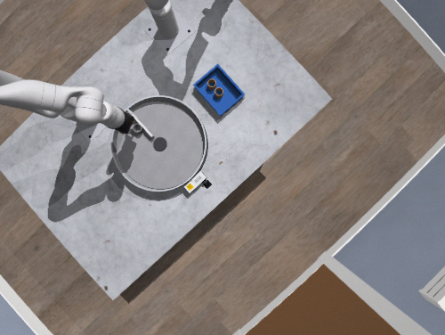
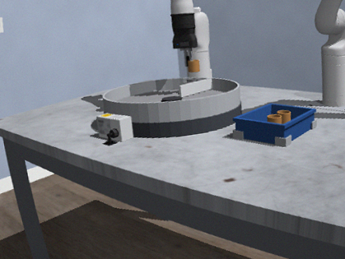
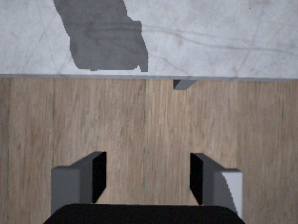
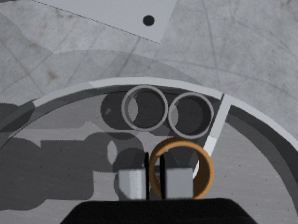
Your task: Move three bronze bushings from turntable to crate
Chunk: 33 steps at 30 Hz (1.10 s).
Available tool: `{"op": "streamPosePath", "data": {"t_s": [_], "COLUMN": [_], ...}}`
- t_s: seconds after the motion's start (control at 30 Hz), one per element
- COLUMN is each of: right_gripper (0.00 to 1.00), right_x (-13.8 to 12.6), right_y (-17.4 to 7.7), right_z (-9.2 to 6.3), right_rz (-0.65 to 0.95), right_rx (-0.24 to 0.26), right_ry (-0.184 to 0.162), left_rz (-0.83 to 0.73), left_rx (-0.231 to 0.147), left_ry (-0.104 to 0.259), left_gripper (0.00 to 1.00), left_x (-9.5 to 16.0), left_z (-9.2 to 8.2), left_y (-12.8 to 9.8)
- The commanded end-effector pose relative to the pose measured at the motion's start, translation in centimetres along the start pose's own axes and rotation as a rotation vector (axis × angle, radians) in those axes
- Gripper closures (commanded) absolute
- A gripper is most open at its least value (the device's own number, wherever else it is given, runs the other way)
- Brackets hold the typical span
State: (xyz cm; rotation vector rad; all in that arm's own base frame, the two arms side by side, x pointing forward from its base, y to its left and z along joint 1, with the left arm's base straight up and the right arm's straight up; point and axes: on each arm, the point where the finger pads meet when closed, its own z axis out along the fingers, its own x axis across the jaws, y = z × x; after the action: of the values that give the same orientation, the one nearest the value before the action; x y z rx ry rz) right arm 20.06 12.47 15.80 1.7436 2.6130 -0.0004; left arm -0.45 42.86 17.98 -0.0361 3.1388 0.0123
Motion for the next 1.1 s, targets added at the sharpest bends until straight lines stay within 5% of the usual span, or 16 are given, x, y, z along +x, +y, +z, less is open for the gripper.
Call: {"op": "streamPosePath", "data": {"t_s": [0.0,1.07], "right_gripper": [1.00,1.00], "right_x": [0.05,0.52], "right_y": [0.11,0.68], "right_z": [-0.13,-0.15], "right_rz": [0.002,0.004], "right_rx": [-0.003,0.000], "right_ry": [0.004,0.004], "left_rz": [0.004,0.004], "left_rx": [0.008,0.008], "left_ry": [0.003,0.003], "left_gripper": [0.00,0.00], "left_x": [0.35,0.35], "left_z": [-0.06,-0.06], "left_y": [-0.36,-0.36]}}
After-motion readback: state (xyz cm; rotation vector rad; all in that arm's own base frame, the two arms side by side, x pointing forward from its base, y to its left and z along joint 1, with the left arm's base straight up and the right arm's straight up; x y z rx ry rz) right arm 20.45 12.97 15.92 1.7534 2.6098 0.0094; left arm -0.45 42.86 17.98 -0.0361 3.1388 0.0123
